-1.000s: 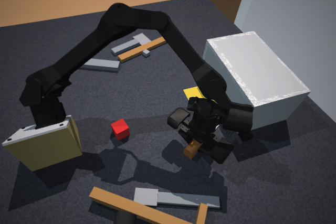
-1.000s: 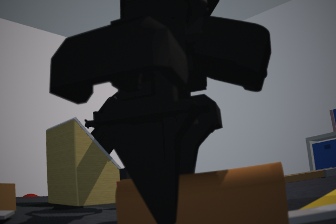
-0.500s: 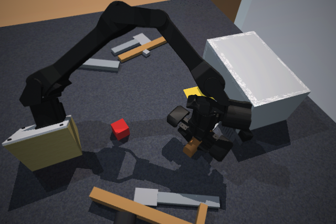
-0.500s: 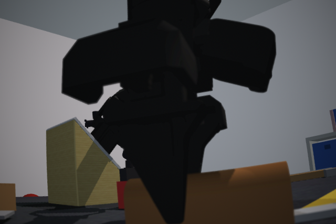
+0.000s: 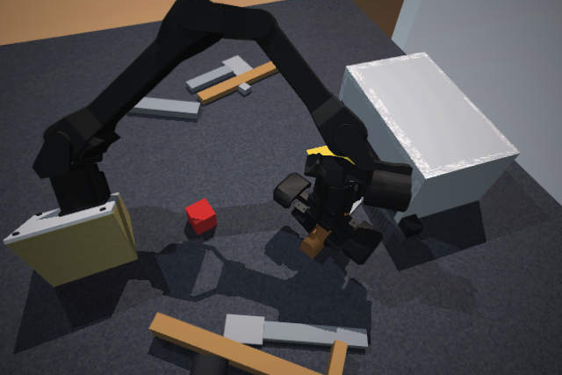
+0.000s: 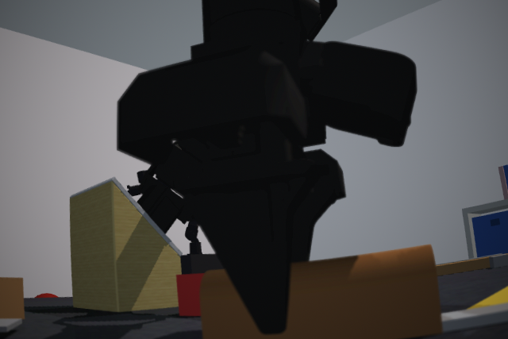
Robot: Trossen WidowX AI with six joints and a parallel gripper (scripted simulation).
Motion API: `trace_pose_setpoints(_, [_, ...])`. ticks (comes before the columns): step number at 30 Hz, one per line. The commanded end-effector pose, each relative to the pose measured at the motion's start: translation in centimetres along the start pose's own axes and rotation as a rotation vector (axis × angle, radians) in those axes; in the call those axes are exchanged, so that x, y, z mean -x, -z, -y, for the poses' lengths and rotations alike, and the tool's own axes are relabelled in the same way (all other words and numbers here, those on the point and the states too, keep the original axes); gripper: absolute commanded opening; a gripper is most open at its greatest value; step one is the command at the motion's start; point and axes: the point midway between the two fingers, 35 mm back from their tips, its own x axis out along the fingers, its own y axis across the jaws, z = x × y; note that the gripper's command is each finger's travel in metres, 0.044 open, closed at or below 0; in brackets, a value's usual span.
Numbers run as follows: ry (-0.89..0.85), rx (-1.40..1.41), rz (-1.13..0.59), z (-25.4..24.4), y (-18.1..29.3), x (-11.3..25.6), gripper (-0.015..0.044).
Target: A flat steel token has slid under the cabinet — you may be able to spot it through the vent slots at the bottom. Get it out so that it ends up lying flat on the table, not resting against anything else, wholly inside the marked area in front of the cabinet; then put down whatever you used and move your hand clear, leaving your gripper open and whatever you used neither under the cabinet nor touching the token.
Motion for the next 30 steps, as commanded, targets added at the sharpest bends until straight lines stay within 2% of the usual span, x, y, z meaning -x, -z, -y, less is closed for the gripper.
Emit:
trace_pose_setpoints(1, [-0.004, 0.004, -0.003, -0.7, 0.0, -0.1, 0.0])
trace_pose_setpoints(30, [-0.007, 0.003, -0.003, -3.6, 0.0, -0.2, 0.0])
